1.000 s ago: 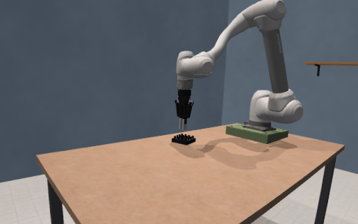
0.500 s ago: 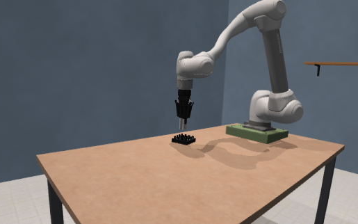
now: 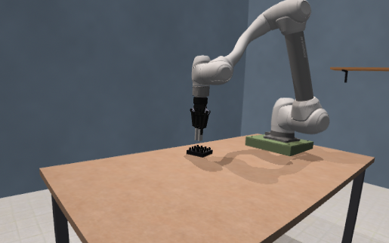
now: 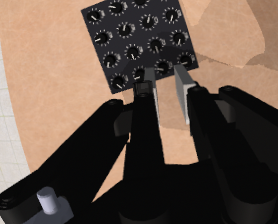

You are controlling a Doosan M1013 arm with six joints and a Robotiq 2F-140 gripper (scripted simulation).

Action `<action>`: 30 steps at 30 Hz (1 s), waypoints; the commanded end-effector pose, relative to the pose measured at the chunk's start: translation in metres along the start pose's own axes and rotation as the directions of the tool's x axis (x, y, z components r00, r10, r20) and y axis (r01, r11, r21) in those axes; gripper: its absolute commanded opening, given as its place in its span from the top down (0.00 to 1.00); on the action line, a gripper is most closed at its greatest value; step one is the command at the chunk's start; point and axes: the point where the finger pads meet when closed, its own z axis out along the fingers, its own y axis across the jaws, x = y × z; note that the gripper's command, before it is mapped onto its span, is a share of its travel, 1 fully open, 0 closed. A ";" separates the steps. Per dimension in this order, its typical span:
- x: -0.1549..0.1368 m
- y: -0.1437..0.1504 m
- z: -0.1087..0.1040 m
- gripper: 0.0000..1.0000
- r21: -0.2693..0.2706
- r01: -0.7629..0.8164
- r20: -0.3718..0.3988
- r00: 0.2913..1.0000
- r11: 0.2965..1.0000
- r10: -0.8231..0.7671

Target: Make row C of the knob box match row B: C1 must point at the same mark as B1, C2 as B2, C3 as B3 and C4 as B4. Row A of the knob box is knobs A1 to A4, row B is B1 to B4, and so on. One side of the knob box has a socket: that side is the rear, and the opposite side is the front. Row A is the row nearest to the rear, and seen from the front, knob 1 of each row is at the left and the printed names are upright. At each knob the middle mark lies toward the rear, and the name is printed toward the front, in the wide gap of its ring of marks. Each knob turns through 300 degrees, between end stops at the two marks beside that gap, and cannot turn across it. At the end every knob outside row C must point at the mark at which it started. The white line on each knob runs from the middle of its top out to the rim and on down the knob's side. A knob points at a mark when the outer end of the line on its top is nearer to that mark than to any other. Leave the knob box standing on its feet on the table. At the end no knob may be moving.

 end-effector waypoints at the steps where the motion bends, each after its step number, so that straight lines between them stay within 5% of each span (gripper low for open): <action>1: 0.000 0.000 0.000 0.88 0.000 -0.003 0.000 1.000 1.000 0.003; 30: 0.000 0.001 0.027 0.88 0.000 -0.028 0.000 1.000 1.000 0.028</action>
